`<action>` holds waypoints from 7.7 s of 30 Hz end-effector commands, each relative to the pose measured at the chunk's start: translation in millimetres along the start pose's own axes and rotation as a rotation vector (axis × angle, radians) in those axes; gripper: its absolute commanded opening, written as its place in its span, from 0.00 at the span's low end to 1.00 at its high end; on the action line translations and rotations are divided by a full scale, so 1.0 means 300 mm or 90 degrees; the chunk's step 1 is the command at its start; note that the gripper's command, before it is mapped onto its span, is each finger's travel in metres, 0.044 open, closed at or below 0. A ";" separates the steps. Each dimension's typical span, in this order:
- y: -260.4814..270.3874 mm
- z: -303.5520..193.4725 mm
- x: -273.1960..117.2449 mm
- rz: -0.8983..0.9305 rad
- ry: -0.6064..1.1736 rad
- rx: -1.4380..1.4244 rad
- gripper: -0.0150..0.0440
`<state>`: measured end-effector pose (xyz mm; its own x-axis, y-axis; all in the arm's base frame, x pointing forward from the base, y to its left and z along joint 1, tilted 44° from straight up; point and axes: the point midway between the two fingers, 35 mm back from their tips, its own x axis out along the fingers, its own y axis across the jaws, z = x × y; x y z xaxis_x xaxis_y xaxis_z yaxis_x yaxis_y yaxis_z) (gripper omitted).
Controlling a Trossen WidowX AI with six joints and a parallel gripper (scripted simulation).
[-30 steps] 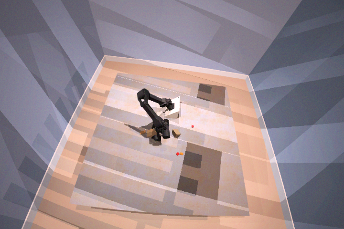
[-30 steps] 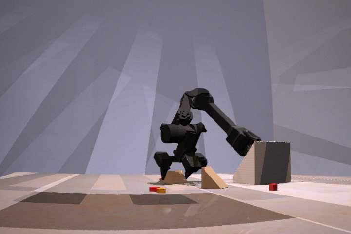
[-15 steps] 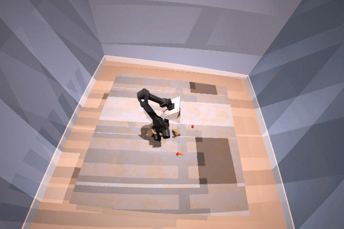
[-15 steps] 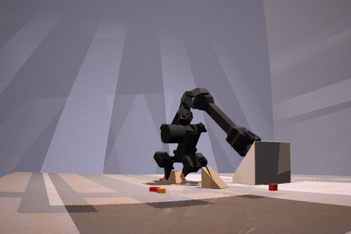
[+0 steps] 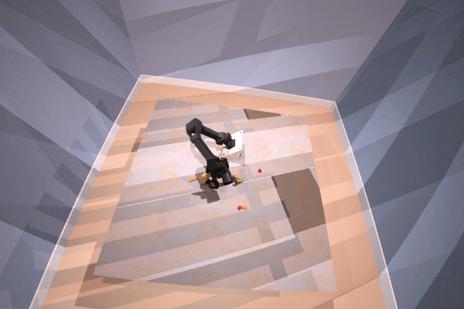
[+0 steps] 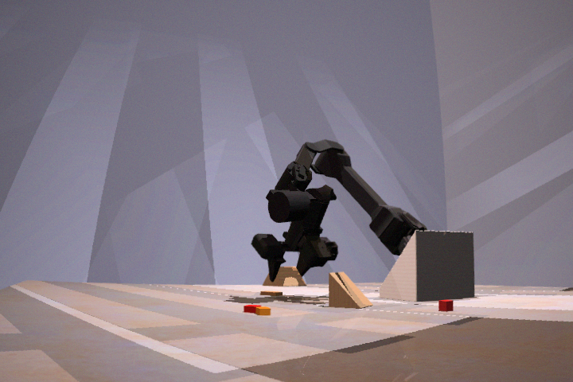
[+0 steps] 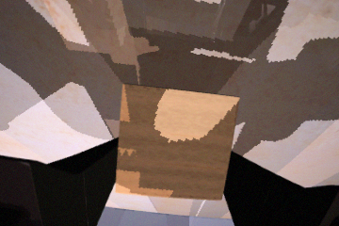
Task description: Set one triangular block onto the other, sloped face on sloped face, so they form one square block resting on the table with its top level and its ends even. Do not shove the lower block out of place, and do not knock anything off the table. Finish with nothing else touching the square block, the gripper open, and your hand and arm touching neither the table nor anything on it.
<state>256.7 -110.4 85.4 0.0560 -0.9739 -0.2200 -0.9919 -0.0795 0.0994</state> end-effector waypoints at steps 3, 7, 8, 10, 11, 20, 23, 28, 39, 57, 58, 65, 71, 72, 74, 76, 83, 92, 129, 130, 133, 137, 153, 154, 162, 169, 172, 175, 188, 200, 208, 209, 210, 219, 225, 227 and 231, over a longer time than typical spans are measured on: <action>-0.003 -0.038 -0.062 -0.008 -0.010 -0.013 0.25; 0.001 -0.070 -0.107 -0.012 -0.012 -0.026 0.25; 0.002 -0.079 -0.118 -0.013 -0.012 -0.029 0.25; 0.006 -0.096 -0.139 -0.014 -0.012 -0.035 0.25; 0.008 -0.105 -0.149 -0.014 -0.011 -0.038 0.25; 0.014 -0.141 -0.190 -0.020 -0.006 -0.049 0.25; 0.016 -0.142 -0.189 -0.016 -0.013 0.002 0.25; 0.020 -0.144 -0.186 -0.008 -0.029 0.110 0.25; 0.026 -0.148 -0.181 0.017 -0.061 0.348 0.25; 0.031 -0.155 -0.175 0.075 -0.104 0.736 0.25; 0.031 -0.156 -0.175 0.079 -0.105 0.758 0.25; 0.031 -0.159 -0.174 0.108 -0.118 0.908 0.25; 0.030 -0.163 -0.174 0.137 -0.126 1.036 0.25; 0.030 -0.163 -0.174 0.142 -0.127 1.057 0.25; 0.029 -0.165 -0.174 0.152 -0.129 1.099 0.25; 0.029 -0.166 -0.174 0.163 -0.131 1.142 0.25; 0.026 -0.171 -0.175 0.203 -0.136 1.289 0.25; 0.022 -0.179 -0.176 0.262 -0.137 1.477 0.25; -0.076 -0.010 -0.385 0.393 -0.195 1.693 0.25; -0.079 0.003 -0.396 0.397 -0.200 1.693 0.25; -0.085 0.029 -0.420 0.406 -0.209 1.692 0.25; -0.089 0.053 -0.443 0.413 -0.215 1.690 0.25; -0.069 0.227 -0.624 0.429 -0.196 1.679 0.25; -0.065 0.238 -0.635 0.428 -0.194 1.679 0.25; -0.024 0.330 -0.721 0.416 -0.172 1.683 0.25; 0.026 0.409 -0.787 0.395 -0.151 1.692 0.25; 0.051 0.442 -0.813 0.383 -0.142 1.698 0.25; 0.078 0.474 -0.836 0.369 -0.134 1.705 0.25; 0.066 0.522 -0.717 0.363 -0.131 1.709 0.25; 0.038 0.540 -0.572 0.359 -0.129 1.711 0.25; 0.031 0.557 -0.482 0.358 -0.129 1.711 0.25; 0.031 0.558 -0.482 0.358 -0.129 1.711 0.25; 0.031 0.558 -0.482 0.358 -0.129 1.711 0.25; 0.033 0.561 -0.484 0.362 -0.133 1.711 0.25; 0.031 0.564 -0.487 0.362 -0.132 1.711 0.25; 0.031 0.564 -0.487 0.362 -0.132 1.711 0.25; 0.030 0.564 -0.487 0.361 -0.133 1.710 0.25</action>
<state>219.0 67.1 -45.9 0.0619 -0.7886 -0.6117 0.8585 0.3547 -0.3704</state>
